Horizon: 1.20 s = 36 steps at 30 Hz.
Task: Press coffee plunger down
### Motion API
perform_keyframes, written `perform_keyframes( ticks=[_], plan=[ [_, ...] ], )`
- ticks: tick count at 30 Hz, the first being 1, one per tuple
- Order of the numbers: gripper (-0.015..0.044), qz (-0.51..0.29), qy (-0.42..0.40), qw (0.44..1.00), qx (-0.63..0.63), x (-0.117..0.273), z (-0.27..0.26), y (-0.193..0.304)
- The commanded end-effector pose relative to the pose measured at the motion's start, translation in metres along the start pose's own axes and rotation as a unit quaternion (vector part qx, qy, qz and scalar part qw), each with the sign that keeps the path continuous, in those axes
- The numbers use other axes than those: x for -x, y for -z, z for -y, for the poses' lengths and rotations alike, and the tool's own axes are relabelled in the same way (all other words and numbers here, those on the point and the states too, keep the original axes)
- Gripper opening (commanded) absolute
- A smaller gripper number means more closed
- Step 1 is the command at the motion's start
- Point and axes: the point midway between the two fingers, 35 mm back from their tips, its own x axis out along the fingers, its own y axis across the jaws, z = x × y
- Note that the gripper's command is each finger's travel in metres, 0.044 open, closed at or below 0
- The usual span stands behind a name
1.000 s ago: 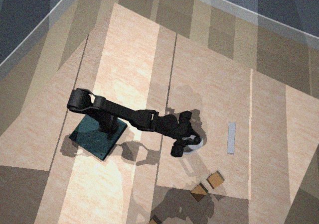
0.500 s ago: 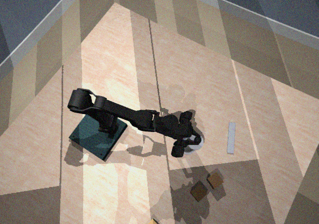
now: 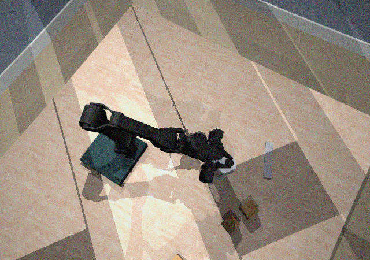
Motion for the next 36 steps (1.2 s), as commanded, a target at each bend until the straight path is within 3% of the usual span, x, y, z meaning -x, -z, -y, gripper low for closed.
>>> perform_keyframes(
  ticks=[1,13,19,26,36],
  plan=[
    [0.0122,-0.001,0.0,1.0,0.0,0.0,0.0,0.0],
    [0.0437,-0.001,0.0,1.0,0.0,0.0,0.0,0.0],
    [0.044,-0.004,0.001,1.0,0.0,0.009,0.0,-0.008],
    [0.044,-0.01,0.0,1.0,0.003,0.072,-0.002,-0.049],
    [0.044,-0.01,0.0,1.0,0.003,0.073,-0.002,-0.047]
  ],
)
